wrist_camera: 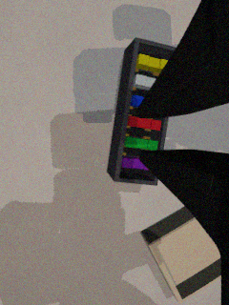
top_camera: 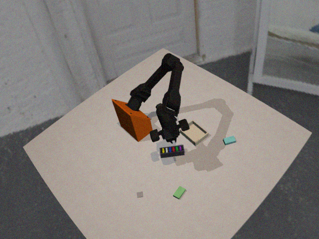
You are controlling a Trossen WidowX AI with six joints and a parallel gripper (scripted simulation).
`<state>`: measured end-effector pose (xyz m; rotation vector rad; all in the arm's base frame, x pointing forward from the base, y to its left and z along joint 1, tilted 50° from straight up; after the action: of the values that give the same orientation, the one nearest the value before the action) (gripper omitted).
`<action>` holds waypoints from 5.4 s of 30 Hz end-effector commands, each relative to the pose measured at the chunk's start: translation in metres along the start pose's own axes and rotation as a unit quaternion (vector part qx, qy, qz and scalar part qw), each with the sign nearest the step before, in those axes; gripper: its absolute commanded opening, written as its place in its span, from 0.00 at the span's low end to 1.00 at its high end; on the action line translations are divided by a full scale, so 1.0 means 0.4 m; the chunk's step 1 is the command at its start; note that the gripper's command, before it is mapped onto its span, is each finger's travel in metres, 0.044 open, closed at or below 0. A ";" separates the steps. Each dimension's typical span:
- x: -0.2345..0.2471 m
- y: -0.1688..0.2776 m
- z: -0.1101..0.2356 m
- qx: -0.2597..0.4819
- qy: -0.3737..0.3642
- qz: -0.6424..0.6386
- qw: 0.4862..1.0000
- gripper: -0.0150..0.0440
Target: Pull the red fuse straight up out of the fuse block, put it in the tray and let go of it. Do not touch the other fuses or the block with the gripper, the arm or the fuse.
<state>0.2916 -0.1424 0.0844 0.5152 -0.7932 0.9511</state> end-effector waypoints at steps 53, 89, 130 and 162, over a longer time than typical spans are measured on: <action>0.022 0.065 -0.239 0.115 0.049 -0.079 0.989 0.37; 0.020 0.069 -0.261 0.114 0.051 -0.077 0.989 0.27; 0.023 0.058 -0.220 0.114 0.051 -0.078 0.989 0.25; 0.026 0.050 -0.182 0.114 0.050 -0.079 0.989 0.25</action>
<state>0.3046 -0.0750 0.0472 0.7158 -0.5492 0.9145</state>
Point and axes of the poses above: the point midway between the two fingers, 35 mm back from their tips, its own z axis back along the fingers, its own x axis across the jaws, y = z × x, the point moved 10 cm from there along z, back along the fingers, and after that the axes turned 12 degrees about z, right-handed, at the moved point
